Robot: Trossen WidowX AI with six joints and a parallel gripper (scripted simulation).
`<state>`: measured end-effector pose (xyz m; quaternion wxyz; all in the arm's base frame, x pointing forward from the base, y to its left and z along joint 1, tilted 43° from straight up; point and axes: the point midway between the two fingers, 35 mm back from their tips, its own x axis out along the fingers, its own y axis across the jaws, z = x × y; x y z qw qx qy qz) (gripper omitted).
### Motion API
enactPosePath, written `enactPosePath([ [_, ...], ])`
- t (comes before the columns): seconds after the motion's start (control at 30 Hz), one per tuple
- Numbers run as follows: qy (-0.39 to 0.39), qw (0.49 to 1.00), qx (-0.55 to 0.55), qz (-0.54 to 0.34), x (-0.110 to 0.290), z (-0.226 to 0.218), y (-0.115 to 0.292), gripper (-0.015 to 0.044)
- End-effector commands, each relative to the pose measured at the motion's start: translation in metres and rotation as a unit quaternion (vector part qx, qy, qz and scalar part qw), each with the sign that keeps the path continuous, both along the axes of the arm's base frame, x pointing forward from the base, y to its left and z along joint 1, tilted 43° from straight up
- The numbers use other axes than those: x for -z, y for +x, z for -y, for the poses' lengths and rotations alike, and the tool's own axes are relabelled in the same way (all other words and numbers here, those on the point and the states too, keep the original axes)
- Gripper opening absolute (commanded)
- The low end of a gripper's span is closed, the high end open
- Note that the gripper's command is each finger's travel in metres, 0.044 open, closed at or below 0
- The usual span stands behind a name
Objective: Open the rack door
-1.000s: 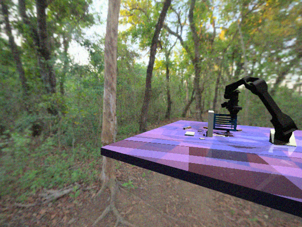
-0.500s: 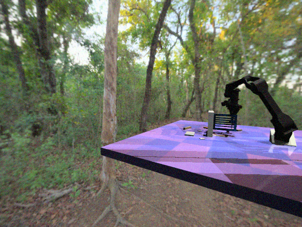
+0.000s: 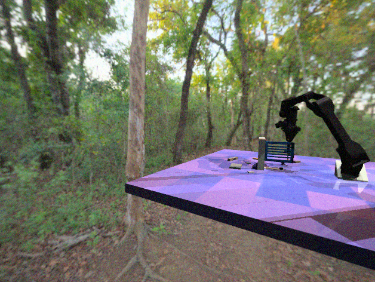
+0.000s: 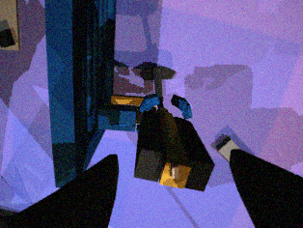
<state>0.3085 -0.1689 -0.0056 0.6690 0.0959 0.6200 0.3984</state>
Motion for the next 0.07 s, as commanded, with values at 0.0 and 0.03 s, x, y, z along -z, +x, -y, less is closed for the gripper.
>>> enactPosePath([
  [0.0,-0.004,1.0,0.004,-0.003,-0.0046,0.0043,0.0003,0.029],
  [0.03,-0.005,1.0,0.005,-0.003,-0.0058,0.0053,0.0004,0.029],
])
